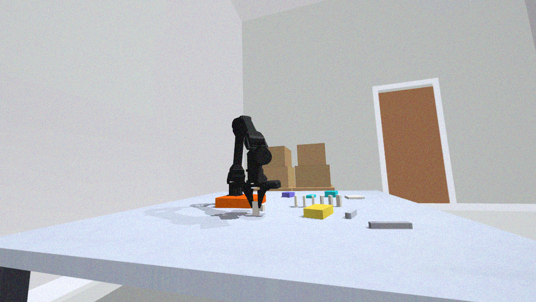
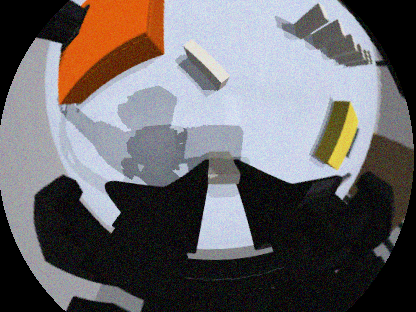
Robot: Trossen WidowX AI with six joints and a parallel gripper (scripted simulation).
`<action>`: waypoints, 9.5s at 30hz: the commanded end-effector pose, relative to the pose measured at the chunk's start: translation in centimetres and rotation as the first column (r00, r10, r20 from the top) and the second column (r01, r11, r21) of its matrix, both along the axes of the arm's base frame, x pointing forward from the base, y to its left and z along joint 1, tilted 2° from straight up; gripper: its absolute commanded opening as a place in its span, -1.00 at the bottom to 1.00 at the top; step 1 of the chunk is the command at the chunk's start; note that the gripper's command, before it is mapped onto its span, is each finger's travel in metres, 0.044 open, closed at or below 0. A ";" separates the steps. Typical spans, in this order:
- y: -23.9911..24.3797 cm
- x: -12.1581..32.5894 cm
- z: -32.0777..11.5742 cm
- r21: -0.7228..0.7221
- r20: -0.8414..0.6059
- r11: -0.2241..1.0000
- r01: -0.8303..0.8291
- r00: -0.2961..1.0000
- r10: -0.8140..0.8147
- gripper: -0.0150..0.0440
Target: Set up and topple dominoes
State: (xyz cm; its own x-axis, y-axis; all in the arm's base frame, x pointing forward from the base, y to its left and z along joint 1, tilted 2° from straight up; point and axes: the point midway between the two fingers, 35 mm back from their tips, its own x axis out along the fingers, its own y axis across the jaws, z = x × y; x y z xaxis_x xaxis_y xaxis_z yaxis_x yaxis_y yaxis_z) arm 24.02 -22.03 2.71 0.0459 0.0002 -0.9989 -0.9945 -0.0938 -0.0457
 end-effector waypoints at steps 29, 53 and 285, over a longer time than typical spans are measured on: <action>11.2 4.8 13.7 0.042 -0.021 0.597 0.801 0.598 -0.801 -0.13; 19.6 5.6 13.8 0.050 -0.059 -0.016 0.999 -0.013 -0.998 -0.13; -6.9 4.9 7.5 0.731 -0.205 -0.328 0.599 -0.265 -0.942 -0.39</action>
